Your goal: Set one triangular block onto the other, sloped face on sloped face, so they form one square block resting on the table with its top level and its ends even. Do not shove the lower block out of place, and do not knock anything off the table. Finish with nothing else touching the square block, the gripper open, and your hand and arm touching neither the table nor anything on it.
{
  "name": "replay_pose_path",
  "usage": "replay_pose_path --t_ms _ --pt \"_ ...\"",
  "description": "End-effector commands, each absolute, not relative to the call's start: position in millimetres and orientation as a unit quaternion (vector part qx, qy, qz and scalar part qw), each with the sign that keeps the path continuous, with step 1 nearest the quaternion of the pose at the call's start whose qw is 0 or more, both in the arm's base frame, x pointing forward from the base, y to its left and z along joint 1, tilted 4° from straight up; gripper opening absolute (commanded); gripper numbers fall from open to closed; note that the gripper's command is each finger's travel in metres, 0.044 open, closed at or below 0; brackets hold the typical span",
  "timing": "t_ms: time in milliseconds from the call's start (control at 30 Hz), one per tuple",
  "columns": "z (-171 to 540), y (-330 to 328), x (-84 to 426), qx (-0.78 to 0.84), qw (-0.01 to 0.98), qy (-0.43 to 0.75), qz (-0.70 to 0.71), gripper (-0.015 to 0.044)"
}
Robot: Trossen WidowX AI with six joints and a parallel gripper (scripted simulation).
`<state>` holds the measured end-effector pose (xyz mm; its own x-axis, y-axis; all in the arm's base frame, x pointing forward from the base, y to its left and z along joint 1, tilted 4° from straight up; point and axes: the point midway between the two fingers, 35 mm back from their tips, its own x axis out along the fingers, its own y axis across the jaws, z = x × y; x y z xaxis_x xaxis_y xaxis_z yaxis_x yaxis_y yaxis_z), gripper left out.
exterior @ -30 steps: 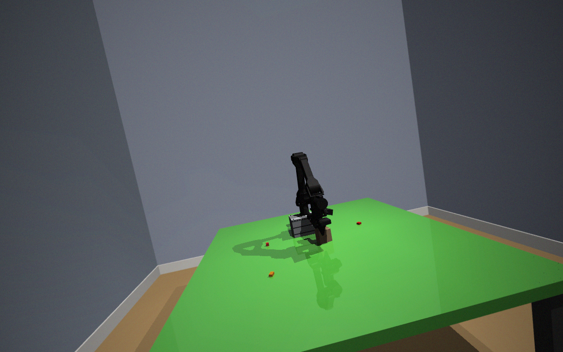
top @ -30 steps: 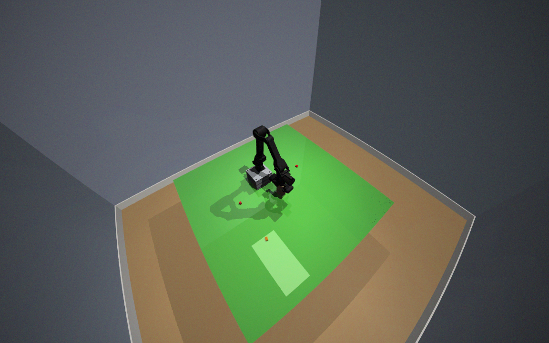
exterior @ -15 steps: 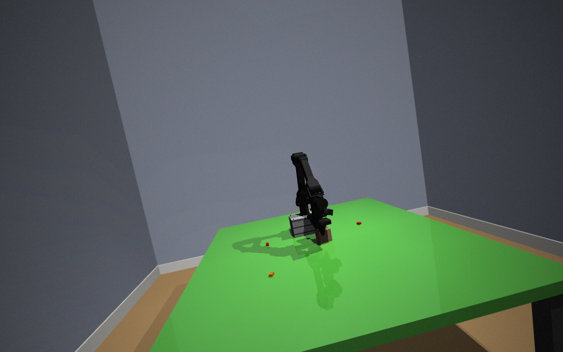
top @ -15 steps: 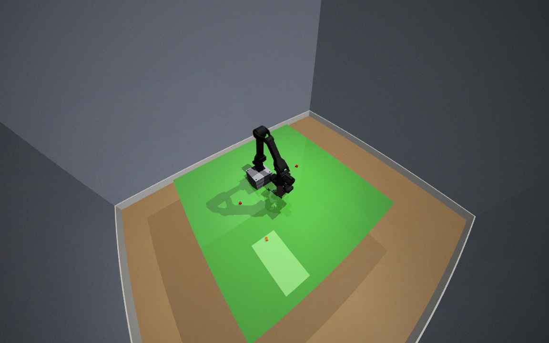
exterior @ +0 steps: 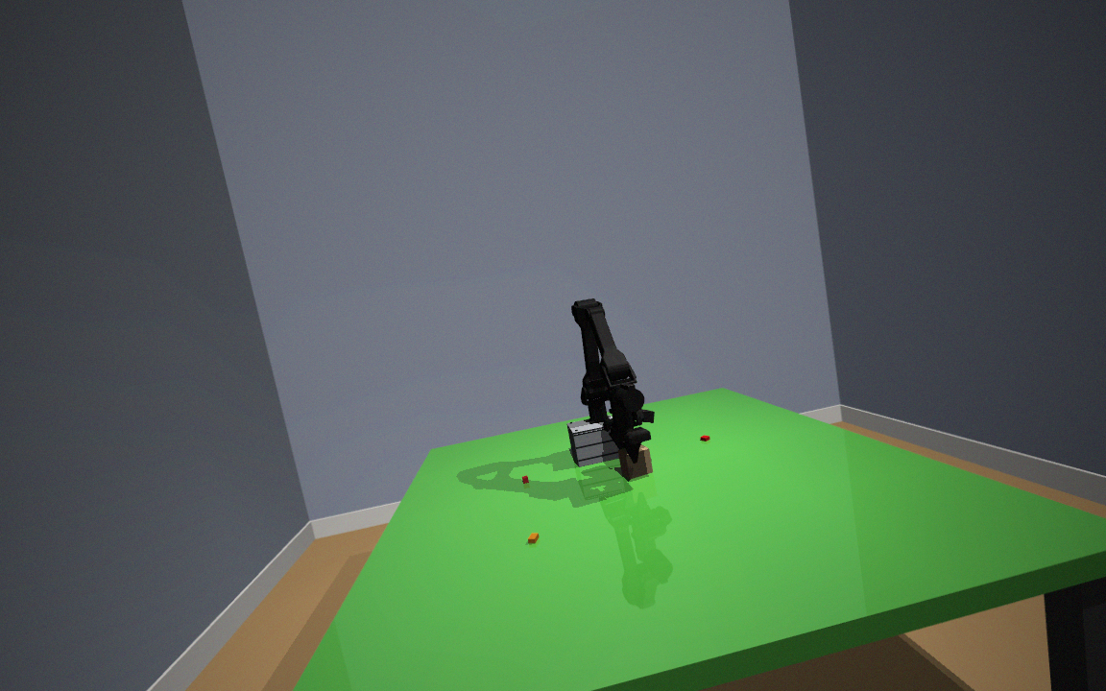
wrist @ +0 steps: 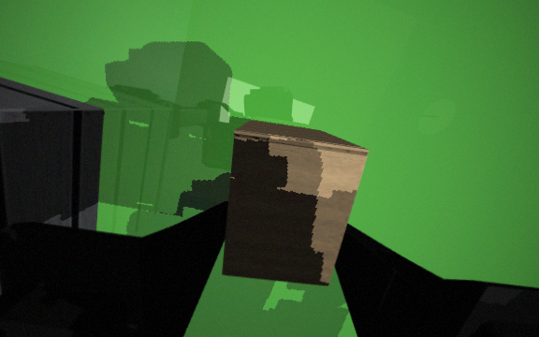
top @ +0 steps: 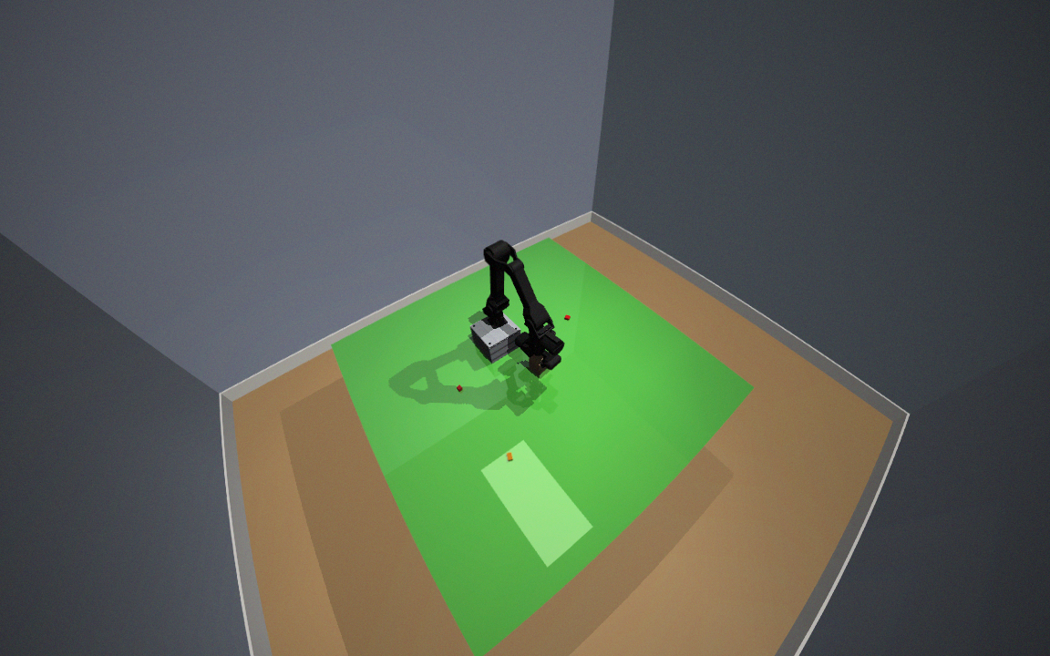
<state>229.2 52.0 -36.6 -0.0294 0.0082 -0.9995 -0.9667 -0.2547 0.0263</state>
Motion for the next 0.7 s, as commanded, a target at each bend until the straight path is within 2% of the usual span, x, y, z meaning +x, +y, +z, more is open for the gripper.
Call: replay_pose_path --t_ms 0,100,367,667 --pt "-36.7 52.0 229.2 -0.55 0.428 0.436 0.57 0.0368" --pt "-36.7 52.0 229.2 -0.55 0.428 0.436 0.57 0.044" --pt "-33.9 52.2 230.0 -0.55 0.428 0.436 0.57 0.044" --pt "73.8 51.2 232.9 -0.55 0.428 0.436 0.57 0.044"
